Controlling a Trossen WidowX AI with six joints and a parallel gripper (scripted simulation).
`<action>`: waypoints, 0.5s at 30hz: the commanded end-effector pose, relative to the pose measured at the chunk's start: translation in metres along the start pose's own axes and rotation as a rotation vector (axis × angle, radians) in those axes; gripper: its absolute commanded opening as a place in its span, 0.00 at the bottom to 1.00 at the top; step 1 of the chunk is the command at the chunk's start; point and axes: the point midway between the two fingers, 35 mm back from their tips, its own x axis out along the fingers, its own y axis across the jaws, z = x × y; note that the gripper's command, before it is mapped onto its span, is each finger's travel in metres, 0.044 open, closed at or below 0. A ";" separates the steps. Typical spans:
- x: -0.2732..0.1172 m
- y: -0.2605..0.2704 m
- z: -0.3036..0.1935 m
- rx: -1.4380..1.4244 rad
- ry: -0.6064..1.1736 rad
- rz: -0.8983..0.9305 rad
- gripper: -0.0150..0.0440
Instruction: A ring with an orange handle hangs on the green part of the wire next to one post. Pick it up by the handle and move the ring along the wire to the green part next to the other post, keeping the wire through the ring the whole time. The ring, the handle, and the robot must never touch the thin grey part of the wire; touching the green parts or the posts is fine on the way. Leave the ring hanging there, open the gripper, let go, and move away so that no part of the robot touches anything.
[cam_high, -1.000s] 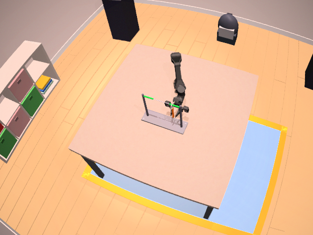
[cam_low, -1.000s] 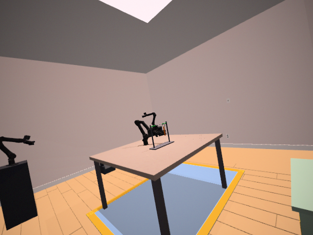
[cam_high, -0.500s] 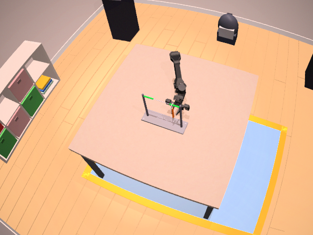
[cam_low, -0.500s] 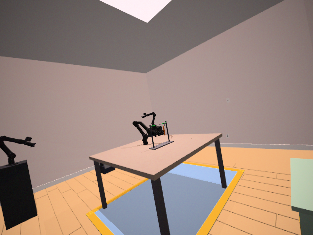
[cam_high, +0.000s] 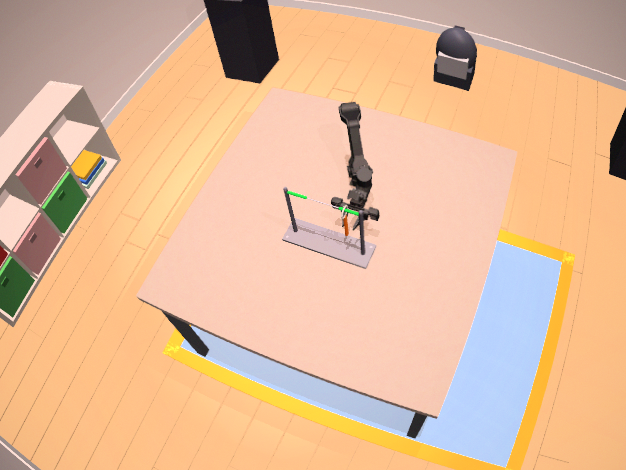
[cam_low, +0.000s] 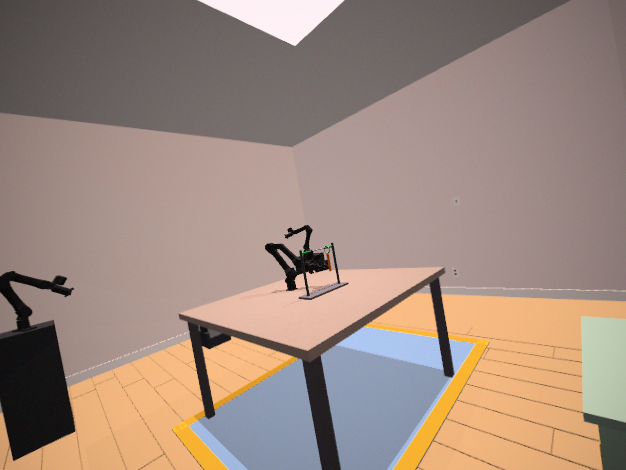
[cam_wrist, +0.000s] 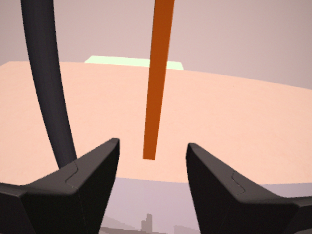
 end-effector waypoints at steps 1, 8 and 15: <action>-0.014 0.001 0.001 0.004 -0.002 0.001 0.70; -0.046 -0.002 -0.001 0.004 -0.002 0.001 1.00; -0.046 -0.002 -0.001 0.004 -0.002 0.001 1.00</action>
